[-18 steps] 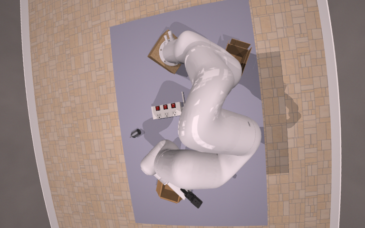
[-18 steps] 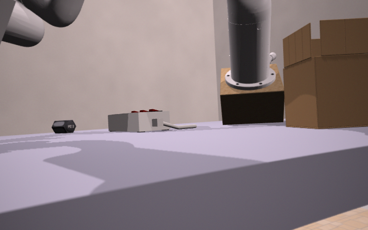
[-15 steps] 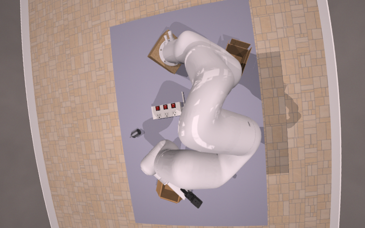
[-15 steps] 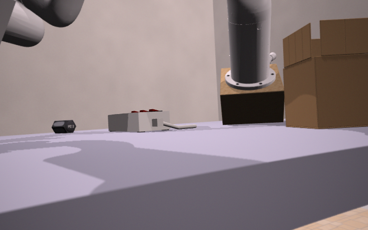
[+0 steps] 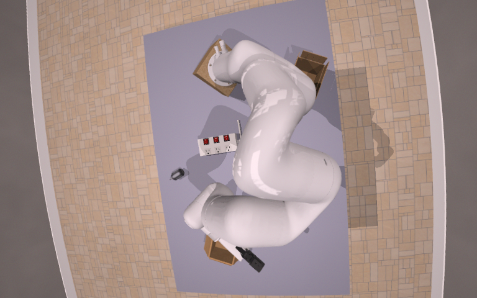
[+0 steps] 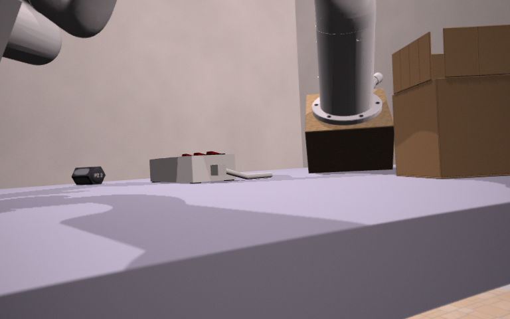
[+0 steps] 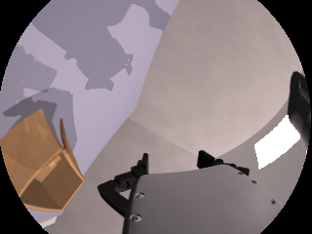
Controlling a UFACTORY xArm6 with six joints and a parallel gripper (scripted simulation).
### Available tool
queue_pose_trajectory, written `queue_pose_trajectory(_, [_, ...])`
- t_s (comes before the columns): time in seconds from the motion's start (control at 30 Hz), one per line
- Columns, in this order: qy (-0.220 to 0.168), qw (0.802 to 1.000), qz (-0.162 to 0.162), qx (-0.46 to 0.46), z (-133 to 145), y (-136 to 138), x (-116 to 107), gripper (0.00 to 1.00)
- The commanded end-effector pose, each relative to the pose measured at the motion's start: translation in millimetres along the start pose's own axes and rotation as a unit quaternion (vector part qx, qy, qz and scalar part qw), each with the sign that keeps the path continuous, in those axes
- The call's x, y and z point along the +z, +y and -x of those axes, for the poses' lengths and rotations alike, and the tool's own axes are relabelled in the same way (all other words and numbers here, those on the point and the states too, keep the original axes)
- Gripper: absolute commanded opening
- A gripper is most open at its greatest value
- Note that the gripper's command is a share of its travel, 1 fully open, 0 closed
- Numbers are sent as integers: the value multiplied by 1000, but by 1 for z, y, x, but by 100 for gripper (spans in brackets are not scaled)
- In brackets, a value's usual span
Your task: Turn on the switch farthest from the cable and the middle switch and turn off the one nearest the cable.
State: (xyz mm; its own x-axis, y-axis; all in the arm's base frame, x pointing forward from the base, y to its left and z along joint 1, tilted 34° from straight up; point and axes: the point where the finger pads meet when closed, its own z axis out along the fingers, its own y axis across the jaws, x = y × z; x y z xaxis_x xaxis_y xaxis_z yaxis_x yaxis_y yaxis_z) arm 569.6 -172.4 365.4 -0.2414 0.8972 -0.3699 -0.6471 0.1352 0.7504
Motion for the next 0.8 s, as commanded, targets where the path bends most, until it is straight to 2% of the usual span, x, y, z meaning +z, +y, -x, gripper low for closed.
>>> queue_pose_trajectory(0.0, [0,1000,1,-1,1,1,0,100])
queue_pose_trajectory(0.13, [-5,1000,-7,7,0,2,-4,100])
queue_pose_trajectory(0.27, [-21,999,-31,32,-5,2,-18,100])
queue_pose_trajectory(0.43, [-67,988,-96,104,-20,3,-59,100])
queue_pose_trajectory(0.5, [-67,988,-96,104,-20,3,-59,100])
queue_pose_trajectory(0.57, [-97,973,-141,152,-29,5,-86,100])
queue_pose_trajectory(0.6, [-97,973,-141,152,-29,5,-86,100])
queue_pose_trajectory(0.63, [-116,962,-167,181,-35,5,-103,100])
queue_pose_trajectory(0.67, [-116,962,-167,181,-35,5,-103,100])
queue_pose_trajectory(0.7, [-132,950,-191,207,-41,6,-118,100])
queue_pose_trajectory(0.77, [-132,950,-191,207,-41,6,-118,100])
